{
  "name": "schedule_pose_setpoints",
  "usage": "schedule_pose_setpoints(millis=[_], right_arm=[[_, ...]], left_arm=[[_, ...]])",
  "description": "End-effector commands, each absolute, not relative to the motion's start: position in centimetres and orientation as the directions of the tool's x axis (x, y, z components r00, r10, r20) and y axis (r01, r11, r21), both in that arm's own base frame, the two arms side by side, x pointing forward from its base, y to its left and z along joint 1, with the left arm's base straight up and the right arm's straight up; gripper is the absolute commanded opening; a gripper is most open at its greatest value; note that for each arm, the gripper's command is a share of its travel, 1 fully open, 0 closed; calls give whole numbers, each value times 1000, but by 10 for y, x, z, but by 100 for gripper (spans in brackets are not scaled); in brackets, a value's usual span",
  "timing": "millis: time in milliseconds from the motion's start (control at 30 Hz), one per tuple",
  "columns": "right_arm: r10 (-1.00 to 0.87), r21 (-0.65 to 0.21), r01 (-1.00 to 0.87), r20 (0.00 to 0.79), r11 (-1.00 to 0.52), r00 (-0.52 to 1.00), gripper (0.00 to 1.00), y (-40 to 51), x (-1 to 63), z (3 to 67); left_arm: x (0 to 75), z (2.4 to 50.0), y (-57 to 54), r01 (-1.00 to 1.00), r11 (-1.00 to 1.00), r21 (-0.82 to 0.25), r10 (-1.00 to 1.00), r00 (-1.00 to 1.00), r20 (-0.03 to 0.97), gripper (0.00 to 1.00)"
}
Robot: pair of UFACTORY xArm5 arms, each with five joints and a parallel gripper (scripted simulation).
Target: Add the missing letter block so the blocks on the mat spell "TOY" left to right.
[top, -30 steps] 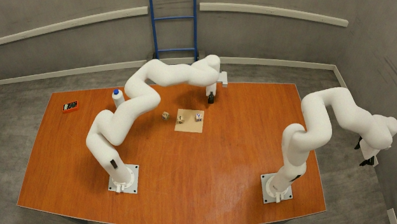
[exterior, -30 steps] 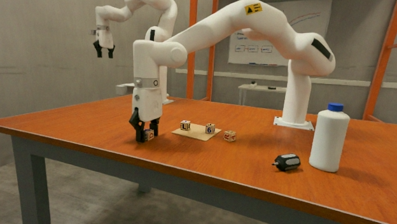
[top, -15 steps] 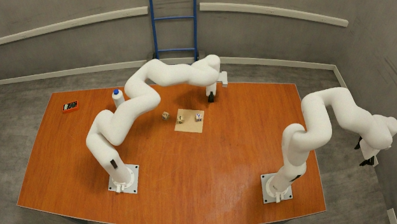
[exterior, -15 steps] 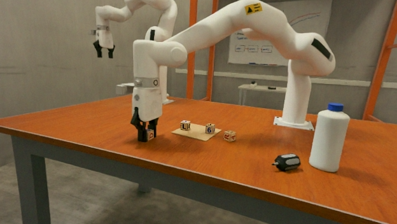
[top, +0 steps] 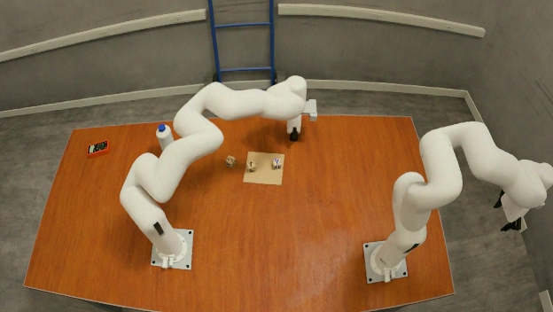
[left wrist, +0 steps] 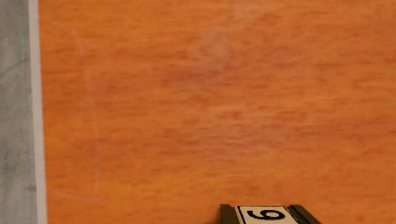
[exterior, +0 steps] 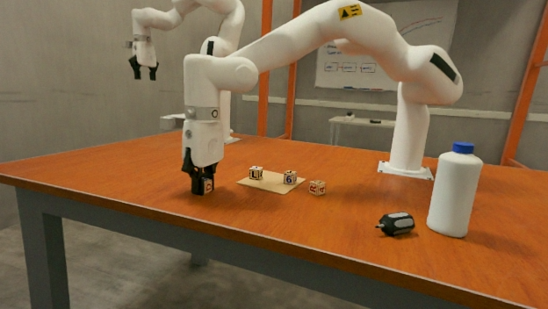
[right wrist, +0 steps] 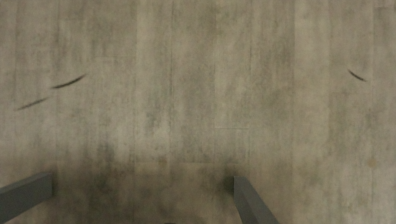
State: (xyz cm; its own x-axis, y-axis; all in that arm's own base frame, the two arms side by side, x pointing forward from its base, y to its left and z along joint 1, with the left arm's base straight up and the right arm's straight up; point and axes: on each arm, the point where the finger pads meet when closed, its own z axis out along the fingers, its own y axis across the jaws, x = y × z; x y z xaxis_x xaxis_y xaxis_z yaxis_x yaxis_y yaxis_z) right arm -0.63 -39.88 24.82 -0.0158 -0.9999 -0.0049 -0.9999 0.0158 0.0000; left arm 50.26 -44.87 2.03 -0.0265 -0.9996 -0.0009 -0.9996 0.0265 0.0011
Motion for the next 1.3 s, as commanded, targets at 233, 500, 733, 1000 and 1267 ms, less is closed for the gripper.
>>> schedule_pose_setpoints(millis=[233,500,733,1000,1267], right_arm=[[-1000,0,-1000,0,16,-16,100,-400,-6,250],[-1000,0,-1000,0,16,-16,100,-400,-6,250],[-1000,0,-1000,0,16,-16,100,-400,-6,250],[-1000,0,-1000,0,16,-16,100,-400,-6,250],[-1000,0,-1000,0,16,-16,100,-400,-6,250]], left_arm=[[503,21,-449,-1000,27,0,-1000,-27,0,28],[503,21,-449,-1000,27,0,-1000,-27,0,28],[503,21,-449,-1000,27,0,-1000,-27,0,28],[503,25,-449,-1000,27,0,-1000,-27,0,28],[503,75,-449,-1000,27,0,-1000,-27,0,28]])
